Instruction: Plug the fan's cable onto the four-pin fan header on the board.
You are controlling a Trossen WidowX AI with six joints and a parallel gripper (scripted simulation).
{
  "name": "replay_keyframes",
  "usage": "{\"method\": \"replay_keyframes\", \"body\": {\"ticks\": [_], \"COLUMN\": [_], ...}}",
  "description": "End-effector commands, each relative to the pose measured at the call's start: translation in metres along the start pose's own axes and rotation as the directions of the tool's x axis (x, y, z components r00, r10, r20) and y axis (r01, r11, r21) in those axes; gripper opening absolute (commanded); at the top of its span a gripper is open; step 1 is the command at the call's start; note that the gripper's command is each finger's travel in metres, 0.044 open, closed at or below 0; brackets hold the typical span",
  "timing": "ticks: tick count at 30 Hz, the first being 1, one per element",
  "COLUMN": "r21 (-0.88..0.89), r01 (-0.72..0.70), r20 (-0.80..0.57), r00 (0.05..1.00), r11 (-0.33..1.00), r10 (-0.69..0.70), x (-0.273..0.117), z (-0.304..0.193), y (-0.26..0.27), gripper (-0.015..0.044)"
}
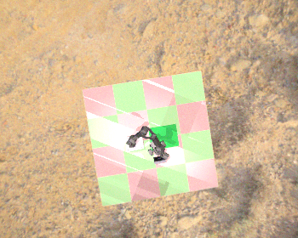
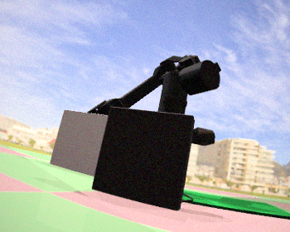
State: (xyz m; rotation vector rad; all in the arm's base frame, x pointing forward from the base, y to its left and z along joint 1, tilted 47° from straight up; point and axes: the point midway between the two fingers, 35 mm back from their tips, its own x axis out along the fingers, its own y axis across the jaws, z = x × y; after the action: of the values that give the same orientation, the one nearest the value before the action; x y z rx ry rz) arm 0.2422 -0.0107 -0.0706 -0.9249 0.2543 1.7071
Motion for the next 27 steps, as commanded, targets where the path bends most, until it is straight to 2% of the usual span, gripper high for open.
{"method": "replay_keyframes", "body": {"ticks": [1,27], "r21": [-0.011,-0.011], "r01": [0.002,0.002], "r20": [-0.005,-0.005], "r00": [1.0,1.0], "r11": [1.0,1.0], "r10": [-0.002,-0.002], "x": [-0.0016,-0.0017], "z": [-0.0026,-0.0027], "y": [-0.0024,-0.0035], "gripper": [0.0,0.0]}}
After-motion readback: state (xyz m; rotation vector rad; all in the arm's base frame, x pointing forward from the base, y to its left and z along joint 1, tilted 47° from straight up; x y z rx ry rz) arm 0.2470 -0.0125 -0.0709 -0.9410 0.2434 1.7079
